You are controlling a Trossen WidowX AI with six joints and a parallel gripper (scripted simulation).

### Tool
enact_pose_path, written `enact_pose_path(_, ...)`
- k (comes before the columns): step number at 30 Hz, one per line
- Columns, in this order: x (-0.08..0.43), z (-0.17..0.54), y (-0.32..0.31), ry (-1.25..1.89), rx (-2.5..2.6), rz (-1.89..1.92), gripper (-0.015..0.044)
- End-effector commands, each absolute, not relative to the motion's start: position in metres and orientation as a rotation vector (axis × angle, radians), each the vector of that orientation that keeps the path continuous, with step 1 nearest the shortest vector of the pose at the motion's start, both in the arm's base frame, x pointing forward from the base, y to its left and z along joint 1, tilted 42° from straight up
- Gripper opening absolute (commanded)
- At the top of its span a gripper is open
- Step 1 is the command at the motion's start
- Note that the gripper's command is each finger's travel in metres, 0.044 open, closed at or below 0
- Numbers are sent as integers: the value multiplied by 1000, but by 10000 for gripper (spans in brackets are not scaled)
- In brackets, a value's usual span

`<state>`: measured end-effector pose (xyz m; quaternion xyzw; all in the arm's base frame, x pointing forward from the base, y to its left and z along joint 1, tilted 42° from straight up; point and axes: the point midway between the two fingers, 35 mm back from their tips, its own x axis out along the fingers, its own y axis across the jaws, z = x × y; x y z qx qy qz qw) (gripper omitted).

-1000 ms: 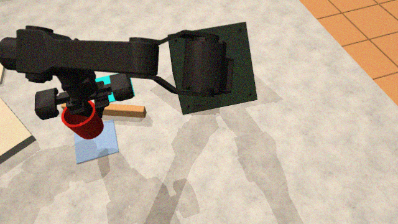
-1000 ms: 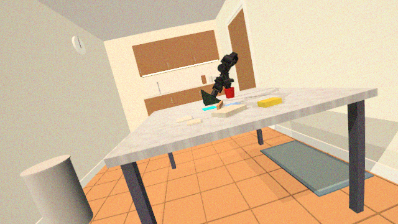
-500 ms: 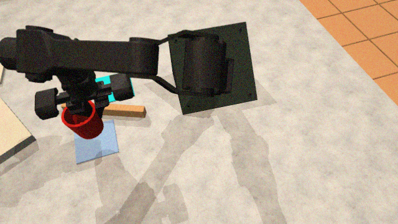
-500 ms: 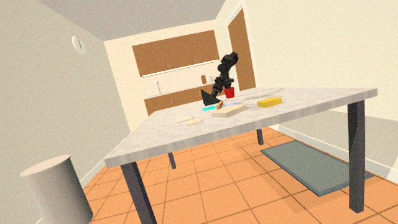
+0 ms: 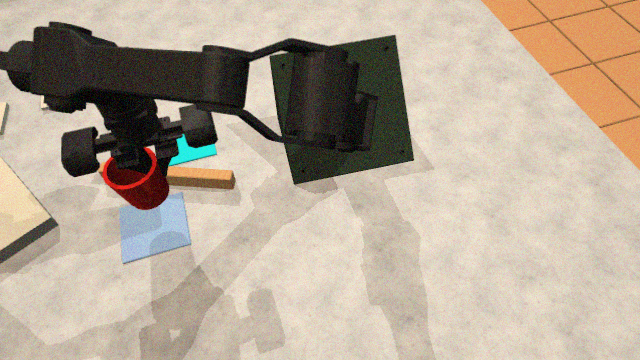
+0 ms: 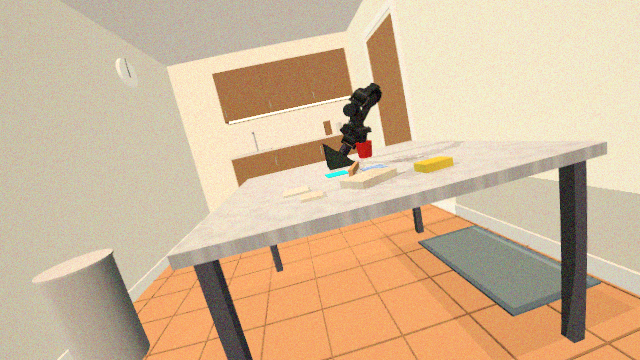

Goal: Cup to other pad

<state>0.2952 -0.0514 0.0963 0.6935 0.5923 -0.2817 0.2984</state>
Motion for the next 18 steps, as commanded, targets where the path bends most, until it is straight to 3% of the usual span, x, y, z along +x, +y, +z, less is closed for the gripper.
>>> enact_pose_path(1, 289, 87, -60, 1578, 1839, -752, 0)
enact_pose_path(18, 272, 61, -90, 1577, 1837, -755, 0)
